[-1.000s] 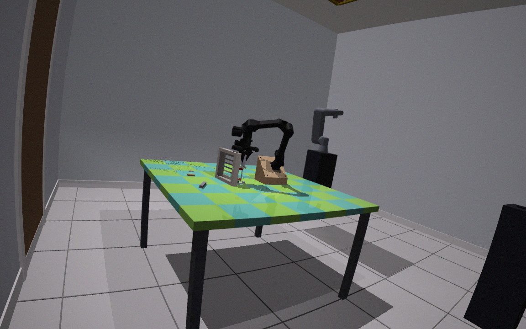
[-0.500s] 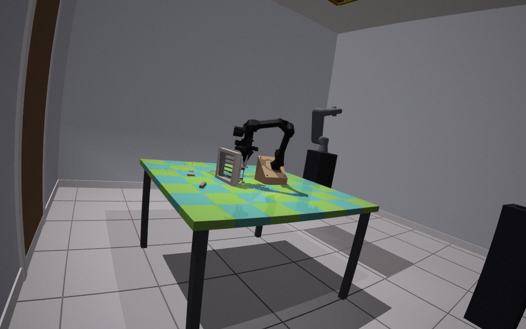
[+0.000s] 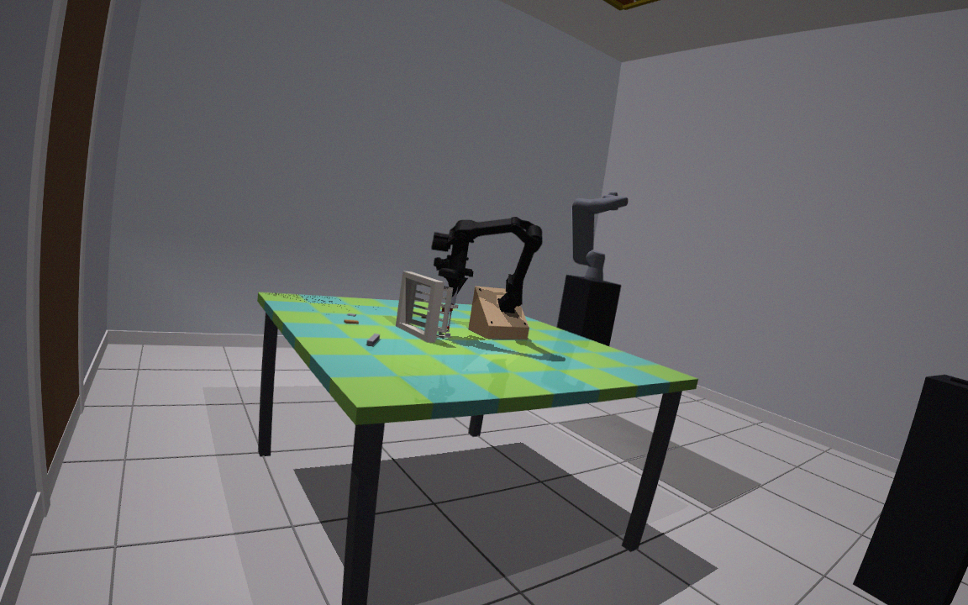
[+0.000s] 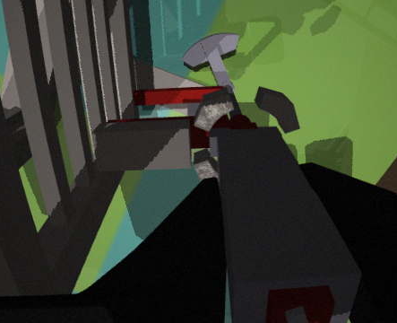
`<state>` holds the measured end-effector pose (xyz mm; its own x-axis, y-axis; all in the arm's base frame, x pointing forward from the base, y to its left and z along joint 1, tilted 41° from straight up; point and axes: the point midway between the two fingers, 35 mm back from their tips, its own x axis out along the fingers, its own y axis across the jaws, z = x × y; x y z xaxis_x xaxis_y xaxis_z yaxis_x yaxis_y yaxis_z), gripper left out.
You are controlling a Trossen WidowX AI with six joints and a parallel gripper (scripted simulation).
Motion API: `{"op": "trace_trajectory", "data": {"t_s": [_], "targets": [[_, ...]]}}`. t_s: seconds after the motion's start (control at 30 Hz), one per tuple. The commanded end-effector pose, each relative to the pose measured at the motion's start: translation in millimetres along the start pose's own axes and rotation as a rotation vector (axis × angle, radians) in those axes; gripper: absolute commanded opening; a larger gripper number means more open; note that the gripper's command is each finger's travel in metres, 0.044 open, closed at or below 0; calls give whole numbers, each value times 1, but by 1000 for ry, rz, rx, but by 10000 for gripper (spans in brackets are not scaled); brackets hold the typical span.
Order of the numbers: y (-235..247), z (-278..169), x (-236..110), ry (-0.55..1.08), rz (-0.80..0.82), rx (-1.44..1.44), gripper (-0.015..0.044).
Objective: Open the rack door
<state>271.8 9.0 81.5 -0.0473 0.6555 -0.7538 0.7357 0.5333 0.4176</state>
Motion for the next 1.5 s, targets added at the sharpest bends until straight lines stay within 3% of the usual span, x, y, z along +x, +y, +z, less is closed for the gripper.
{"op": "trace_trajectory", "data": {"t_s": [0.0, 1.47], "targets": [[-7, 2, 0, -8, 4, -84, 10], [-84, 53, 0, -10, -3, -704, 10]]}}
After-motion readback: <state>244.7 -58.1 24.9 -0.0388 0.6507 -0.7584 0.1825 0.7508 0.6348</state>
